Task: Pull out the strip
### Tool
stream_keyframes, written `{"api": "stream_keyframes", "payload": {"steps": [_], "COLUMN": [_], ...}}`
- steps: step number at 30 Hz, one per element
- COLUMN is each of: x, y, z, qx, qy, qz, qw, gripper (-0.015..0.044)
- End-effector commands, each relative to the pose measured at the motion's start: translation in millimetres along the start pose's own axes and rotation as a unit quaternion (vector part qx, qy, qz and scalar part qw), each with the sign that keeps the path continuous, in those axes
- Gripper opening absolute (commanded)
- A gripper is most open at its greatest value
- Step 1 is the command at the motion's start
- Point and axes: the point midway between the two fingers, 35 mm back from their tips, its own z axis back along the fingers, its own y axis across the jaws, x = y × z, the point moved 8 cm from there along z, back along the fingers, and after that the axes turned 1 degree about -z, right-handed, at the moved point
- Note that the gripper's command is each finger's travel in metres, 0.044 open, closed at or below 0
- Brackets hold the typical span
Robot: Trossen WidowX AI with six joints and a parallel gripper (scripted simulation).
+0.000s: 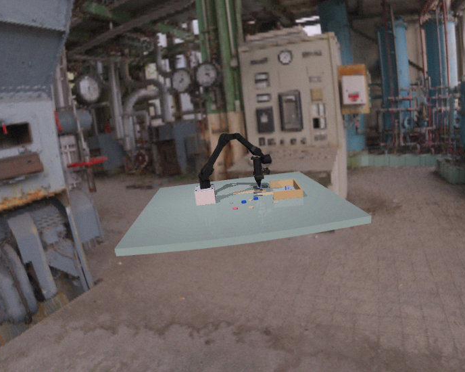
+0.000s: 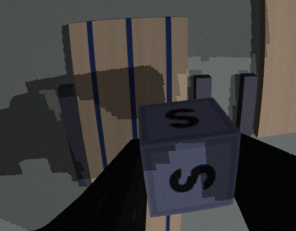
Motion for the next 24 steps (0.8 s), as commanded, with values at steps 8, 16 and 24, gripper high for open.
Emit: {"api": "stream_keyframes", "payload": {"steps": [8, 16, 24], "x": [-27, -53, -79], "y": [-10, -19, -28], "z": [16, 17, 16], "qx": [-0.001, -0.002, -0.002], "qy": [-0.002, 0.000, 0.001], "qz": [0.002, 0.002, 0.002], "qw": [1.000, 1.000, 1.000], "gripper": [0.0000, 0.0000, 0.0000]}}
